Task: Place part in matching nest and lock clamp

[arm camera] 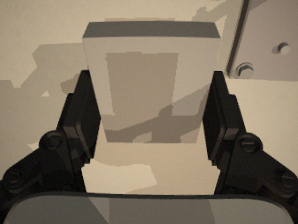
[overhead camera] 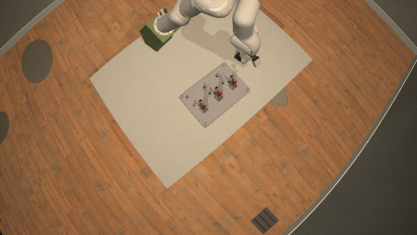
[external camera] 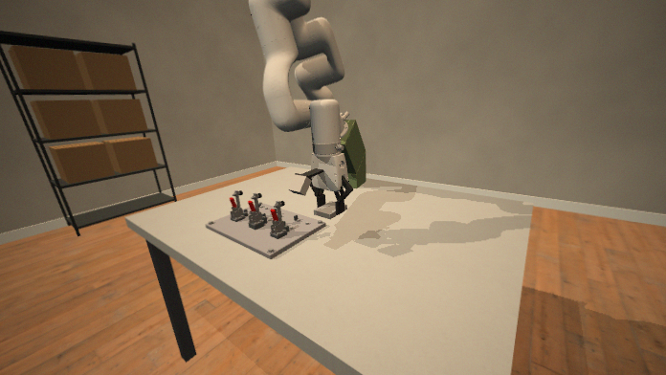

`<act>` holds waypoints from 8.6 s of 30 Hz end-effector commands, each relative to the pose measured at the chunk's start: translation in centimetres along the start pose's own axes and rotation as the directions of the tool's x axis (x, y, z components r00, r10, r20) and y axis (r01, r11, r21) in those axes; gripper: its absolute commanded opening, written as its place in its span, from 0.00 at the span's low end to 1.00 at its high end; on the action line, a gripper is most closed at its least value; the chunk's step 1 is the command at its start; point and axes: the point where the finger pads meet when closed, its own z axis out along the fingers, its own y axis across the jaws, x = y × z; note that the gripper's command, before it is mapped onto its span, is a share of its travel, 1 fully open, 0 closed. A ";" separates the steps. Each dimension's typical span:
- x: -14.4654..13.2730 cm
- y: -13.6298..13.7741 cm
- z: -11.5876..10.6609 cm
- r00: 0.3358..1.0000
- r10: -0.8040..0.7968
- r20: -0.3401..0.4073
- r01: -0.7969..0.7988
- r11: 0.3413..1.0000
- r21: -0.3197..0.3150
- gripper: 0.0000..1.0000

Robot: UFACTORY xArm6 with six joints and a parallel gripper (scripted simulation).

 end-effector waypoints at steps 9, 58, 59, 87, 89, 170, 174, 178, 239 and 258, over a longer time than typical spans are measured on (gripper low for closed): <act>-0.2 -0.1 0.2 1.000 0.000 -0.003 0.000 1.000 0.002 0.00; -0.1 4.6 0.6 1.000 0.000 -0.003 0.000 1.000 0.002 0.00; -0.1 5.1 0.6 1.000 0.000 -0.003 0.000 1.000 0.002 0.00; 0.0 13.1 1.2 1.000 0.000 -0.003 0.000 1.000 0.002 0.00; 0.0 13.3 1.2 1.000 0.000 -0.003 0.000 1.000 0.002 0.00; 0.1 13.9 4.6 1.000 0.000 -0.003 0.000 1.000 0.002 0.00; 0.2 13.9 5.3 1.000 0.000 -0.003 0.000 1.000 0.002 0.00; 0.2 13.9 5.9 1.000 0.000 -0.003 0.000 1.000 0.002 0.00; 0.3 14.0 7.2 1.000 0.000 -0.003 0.000 1.000 0.002 0.00; 0.4 14.0 7.2 1.000 0.000 -0.003 0.000 1.000 0.002 0.00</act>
